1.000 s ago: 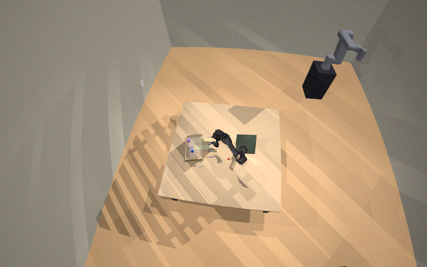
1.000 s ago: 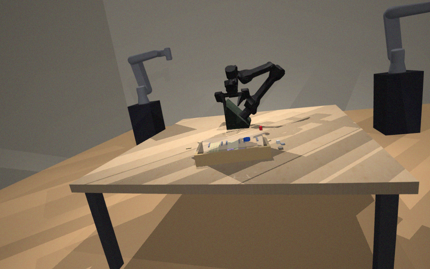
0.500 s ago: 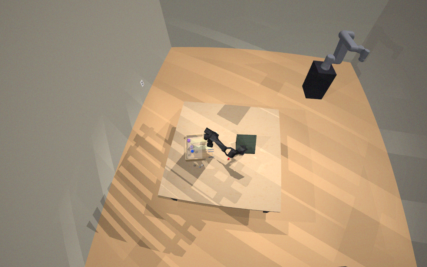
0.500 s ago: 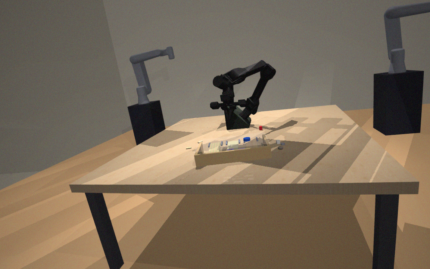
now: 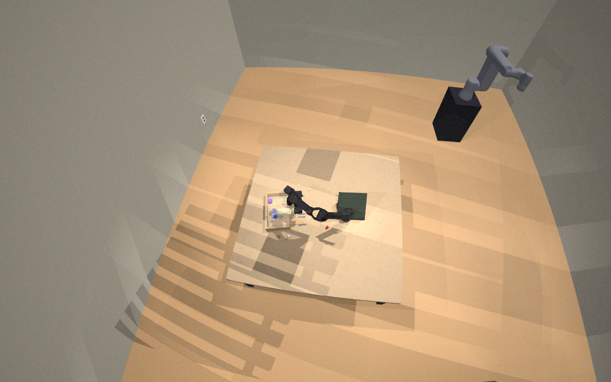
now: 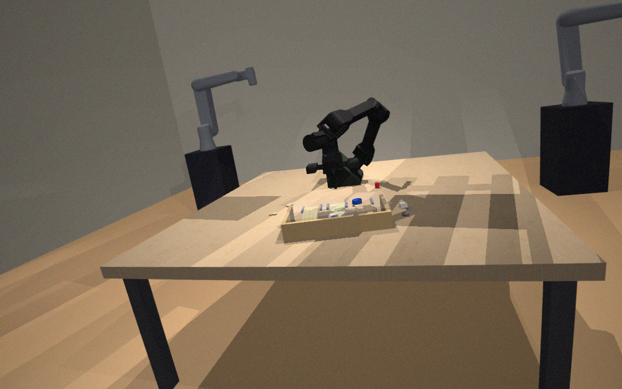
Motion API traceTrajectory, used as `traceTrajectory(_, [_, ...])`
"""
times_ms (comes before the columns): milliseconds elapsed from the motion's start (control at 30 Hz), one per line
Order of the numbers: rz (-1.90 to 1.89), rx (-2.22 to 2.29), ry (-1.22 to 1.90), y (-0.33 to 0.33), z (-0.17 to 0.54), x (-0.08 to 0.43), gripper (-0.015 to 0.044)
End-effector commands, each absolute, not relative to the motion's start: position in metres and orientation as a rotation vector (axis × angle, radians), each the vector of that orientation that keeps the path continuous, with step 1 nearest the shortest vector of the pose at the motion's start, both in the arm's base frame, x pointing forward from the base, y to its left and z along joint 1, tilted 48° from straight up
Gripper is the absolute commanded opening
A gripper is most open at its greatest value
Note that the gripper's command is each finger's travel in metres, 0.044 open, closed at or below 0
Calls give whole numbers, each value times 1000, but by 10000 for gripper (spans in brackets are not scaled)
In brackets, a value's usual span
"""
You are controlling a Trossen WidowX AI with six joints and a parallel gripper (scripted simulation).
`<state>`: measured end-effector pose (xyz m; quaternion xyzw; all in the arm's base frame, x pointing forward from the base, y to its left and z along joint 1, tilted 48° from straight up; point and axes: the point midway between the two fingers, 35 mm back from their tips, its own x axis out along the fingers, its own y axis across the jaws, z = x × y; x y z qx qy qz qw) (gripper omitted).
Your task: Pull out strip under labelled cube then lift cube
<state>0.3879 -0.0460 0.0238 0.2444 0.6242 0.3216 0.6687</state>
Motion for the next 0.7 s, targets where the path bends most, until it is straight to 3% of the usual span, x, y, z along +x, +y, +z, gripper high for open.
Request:
traceTrajectory(0, [726, 540, 1407, -48, 23, 390, 0])
traceTrajectory(667, [726, 540, 1406, -24, 0, 392, 0])
